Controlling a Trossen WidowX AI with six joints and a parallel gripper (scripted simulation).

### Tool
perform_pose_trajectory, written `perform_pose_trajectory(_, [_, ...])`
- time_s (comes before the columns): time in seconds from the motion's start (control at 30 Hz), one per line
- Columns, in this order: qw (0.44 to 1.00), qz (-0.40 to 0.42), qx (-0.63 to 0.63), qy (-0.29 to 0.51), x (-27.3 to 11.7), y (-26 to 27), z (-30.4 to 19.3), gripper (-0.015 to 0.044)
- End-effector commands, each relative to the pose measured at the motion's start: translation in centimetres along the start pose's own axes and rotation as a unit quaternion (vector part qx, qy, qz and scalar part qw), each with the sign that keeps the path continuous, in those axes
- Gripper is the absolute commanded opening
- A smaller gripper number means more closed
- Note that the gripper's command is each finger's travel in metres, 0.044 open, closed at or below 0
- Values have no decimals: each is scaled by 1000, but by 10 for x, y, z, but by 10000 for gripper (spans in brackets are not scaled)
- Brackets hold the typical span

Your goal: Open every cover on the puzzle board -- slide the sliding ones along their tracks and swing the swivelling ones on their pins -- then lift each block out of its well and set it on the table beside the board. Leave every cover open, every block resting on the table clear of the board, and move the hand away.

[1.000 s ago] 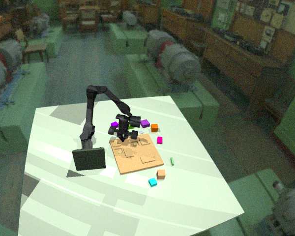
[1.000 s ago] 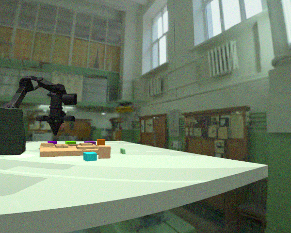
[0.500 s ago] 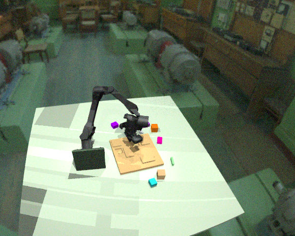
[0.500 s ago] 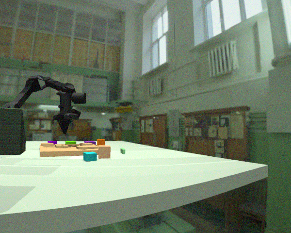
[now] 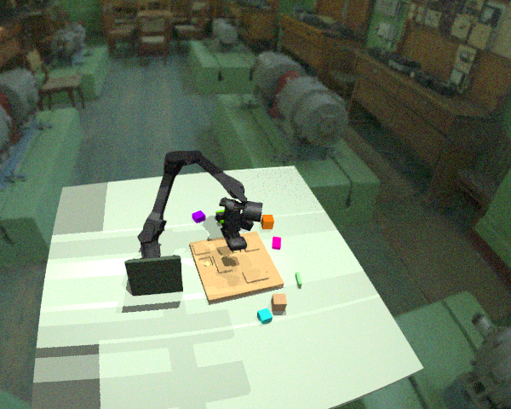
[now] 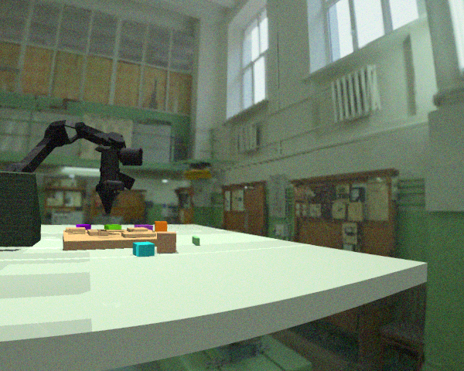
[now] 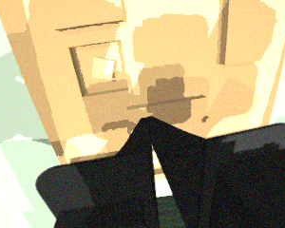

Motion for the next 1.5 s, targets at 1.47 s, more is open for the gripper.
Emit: perform_pose_trajectory(1.47, [1000, -1, 7, 2, 32, -2, 0, 0])
Point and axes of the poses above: the point midway between the two fingers, 35 mm back from their tips, its own x axis out along the fingers, its own y axis across the jaws, z = x × y, the point moved 3 cm from there along -x, back along the fingers, and after that the axes turned 4 degrees about -x, right-handed, at the moved point
